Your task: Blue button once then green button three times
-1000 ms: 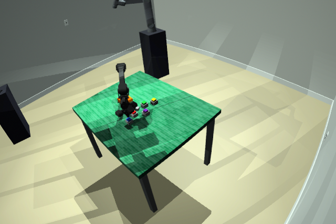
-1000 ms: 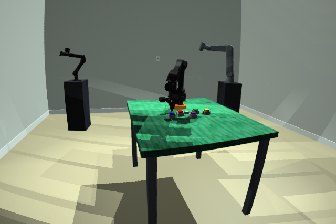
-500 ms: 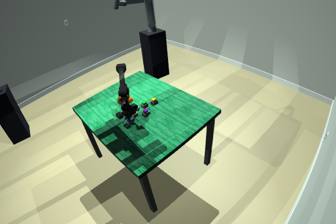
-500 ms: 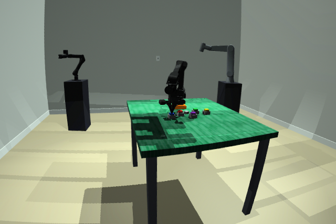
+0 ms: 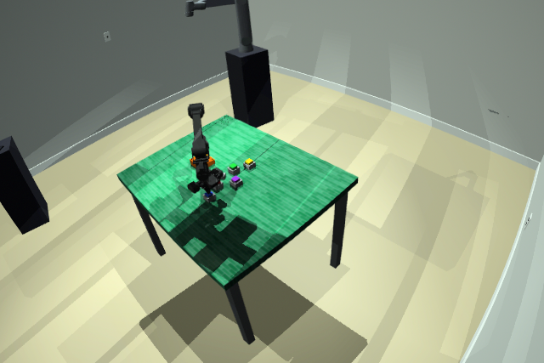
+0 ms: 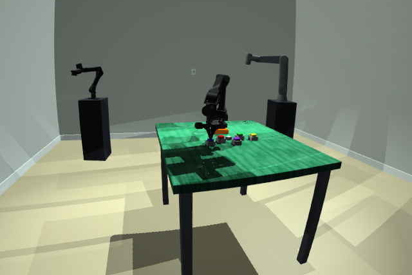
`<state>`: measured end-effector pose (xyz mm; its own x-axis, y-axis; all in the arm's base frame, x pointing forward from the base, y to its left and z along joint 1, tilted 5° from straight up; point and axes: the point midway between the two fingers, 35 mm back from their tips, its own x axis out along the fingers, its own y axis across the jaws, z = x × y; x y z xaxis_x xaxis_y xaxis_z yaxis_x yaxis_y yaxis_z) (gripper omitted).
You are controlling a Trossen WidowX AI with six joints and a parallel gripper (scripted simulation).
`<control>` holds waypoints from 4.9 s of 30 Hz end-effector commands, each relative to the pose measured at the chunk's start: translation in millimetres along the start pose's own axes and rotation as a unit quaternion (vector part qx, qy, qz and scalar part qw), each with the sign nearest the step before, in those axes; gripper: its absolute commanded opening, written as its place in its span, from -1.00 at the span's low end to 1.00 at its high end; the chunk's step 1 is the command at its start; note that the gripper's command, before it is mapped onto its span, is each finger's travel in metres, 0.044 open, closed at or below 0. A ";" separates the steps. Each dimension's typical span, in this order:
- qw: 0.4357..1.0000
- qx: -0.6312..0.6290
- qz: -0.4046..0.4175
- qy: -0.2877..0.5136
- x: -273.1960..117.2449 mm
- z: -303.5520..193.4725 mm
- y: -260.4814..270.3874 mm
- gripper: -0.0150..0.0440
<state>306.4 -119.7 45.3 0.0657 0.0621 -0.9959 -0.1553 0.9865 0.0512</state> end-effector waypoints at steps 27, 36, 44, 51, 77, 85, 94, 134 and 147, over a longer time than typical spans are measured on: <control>1.000 0.002 0.000 0.004 -40.2 0.5 -1.0 -0.42; 1.000 0.002 0.000 0.004 -91.8 0.1 -0.5 -0.42; 1.000 0.002 0.002 0.005 -97.2 -3.7 104.9 -0.42; 1.000 0.003 0.007 0.006 -96.7 -46.0 195.3 -0.42; 1.000 0.003 0.011 0.006 -23.4 -76.7 229.0 -0.42; 1.000 0.003 0.011 0.006 -10.5 -76.7 229.3 -0.42; 1.000 0.003 0.011 0.006 2.6 -77.6 229.4 -0.42; 1.000 0.003 0.011 0.006 -15.3 -76.6 229.2 -0.42; 1.000 0.003 0.011 0.006 2.8 -77.6 229.4 -0.42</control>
<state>195.1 95.6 54.1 0.0591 0.0895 -0.9942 -0.1553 0.9847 0.0794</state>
